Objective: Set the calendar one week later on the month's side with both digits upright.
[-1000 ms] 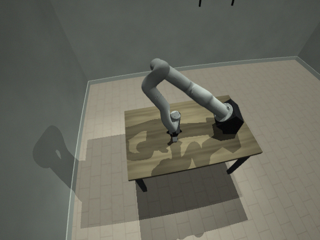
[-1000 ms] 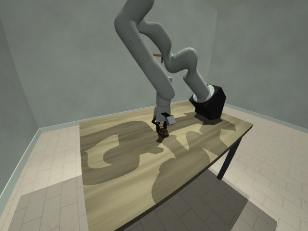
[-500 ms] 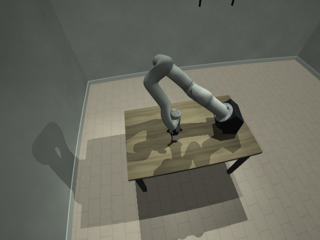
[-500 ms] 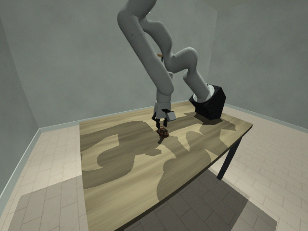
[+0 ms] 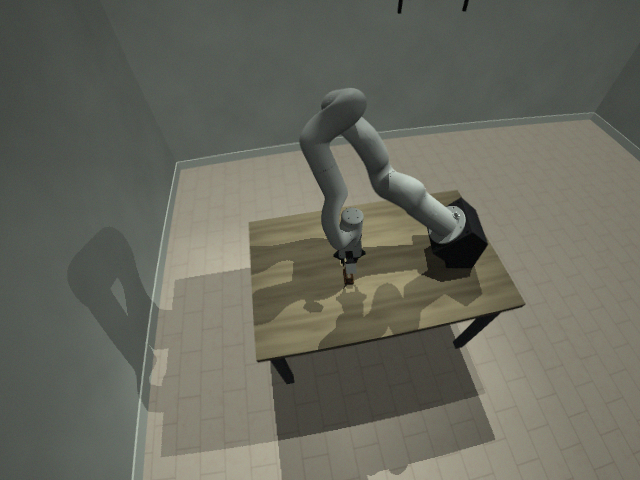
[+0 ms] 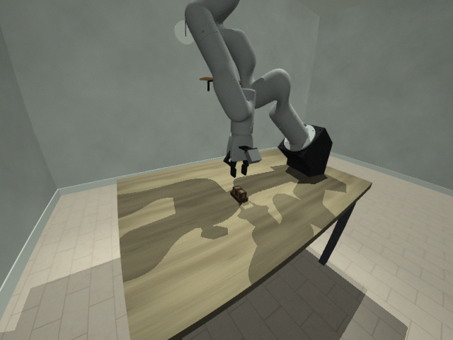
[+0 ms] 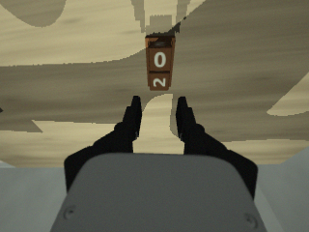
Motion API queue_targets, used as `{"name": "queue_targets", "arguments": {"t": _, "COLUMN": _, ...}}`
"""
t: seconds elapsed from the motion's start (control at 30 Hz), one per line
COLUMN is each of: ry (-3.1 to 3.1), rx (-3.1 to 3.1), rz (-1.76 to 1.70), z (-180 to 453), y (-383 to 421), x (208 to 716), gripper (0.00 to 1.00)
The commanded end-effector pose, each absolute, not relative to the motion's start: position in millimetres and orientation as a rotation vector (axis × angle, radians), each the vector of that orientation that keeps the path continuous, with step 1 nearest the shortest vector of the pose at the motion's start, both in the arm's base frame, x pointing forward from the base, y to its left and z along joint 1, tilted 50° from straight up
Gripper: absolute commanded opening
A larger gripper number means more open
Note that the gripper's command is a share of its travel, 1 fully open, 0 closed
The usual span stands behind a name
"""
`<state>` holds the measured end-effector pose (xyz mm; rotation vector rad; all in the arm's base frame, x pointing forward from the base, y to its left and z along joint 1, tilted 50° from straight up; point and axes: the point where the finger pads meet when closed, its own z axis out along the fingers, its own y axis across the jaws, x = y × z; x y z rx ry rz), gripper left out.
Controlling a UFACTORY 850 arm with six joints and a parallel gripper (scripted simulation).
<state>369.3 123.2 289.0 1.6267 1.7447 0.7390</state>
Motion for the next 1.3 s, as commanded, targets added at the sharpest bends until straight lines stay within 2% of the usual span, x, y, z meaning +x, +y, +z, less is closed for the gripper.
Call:
{"name": "queue_targets", "arguments": {"t": 0.0, "ry": 1.742, "rx": 1.630, "rz": 0.722, "z": 296.2, "y": 123.2, "x": 362.5, "gripper": 0.49}}
{"name": "queue_targets", "arguments": {"t": 0.1, "ry": 1.742, "rx": 1.630, "rz": 0.722, "z": 296.5, "y": 123.2, "x": 362.0, "gripper": 0.49}}
{"name": "queue_targets", "arguments": {"t": 0.13, "ry": 1.742, "rx": 1.630, "rz": 0.722, "z": 296.5, "y": 123.2, "x": 362.0, "gripper": 1.00}}
{"name": "queue_targets", "arguments": {"t": 0.97, "ry": 1.742, "rx": 1.630, "rz": 0.722, "z": 297.4, "y": 123.2, "x": 361.1, "gripper": 1.00}}
{"name": "queue_targets", "arguments": {"t": 1.27, "ry": 1.742, "rx": 1.630, "rz": 0.722, "z": 312.2, "y": 123.9, "x": 343.6, "gripper": 1.00}}
